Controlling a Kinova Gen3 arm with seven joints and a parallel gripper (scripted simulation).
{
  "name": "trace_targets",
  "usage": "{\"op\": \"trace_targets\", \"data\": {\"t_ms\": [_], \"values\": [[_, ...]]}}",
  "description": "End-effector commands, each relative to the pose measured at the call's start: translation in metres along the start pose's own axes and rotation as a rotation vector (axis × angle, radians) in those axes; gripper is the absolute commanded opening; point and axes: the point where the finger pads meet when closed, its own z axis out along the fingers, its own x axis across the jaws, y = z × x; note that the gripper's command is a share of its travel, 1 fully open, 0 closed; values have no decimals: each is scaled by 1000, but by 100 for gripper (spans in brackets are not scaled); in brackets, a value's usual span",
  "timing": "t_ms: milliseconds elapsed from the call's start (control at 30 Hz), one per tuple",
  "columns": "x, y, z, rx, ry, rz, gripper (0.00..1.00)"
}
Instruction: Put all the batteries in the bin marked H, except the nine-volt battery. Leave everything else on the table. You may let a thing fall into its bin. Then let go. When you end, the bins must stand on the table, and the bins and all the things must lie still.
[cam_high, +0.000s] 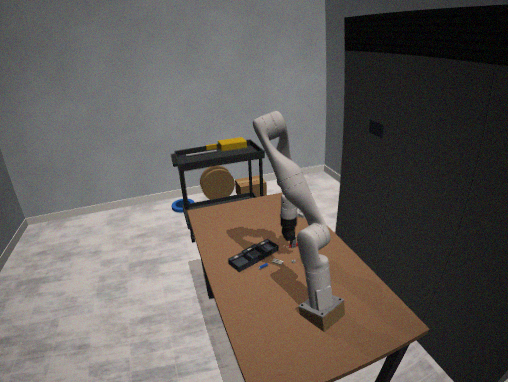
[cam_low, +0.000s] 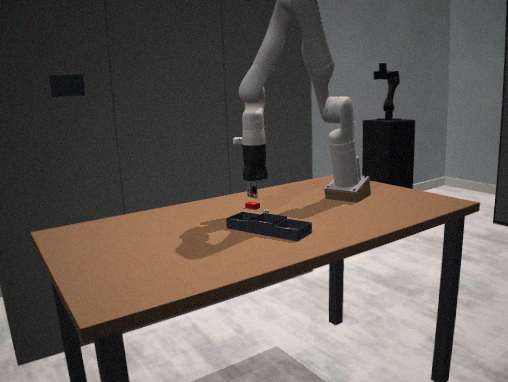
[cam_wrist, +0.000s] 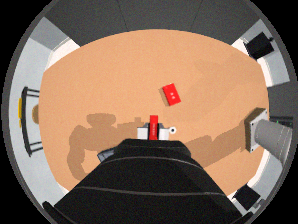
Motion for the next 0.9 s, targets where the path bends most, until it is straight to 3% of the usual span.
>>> {"op": "trace_targets", "data": {"t_ms": [0,133,533,800,867], "values": [[-1,0,0,0,-2,0,31],[0,0,0,0,-2,0,31],[-32,40,0,-1,-2,0,31],[-62,77,-1,0,-2,-400,31],[-62,77,-1,0,-2,-400,31]]}}
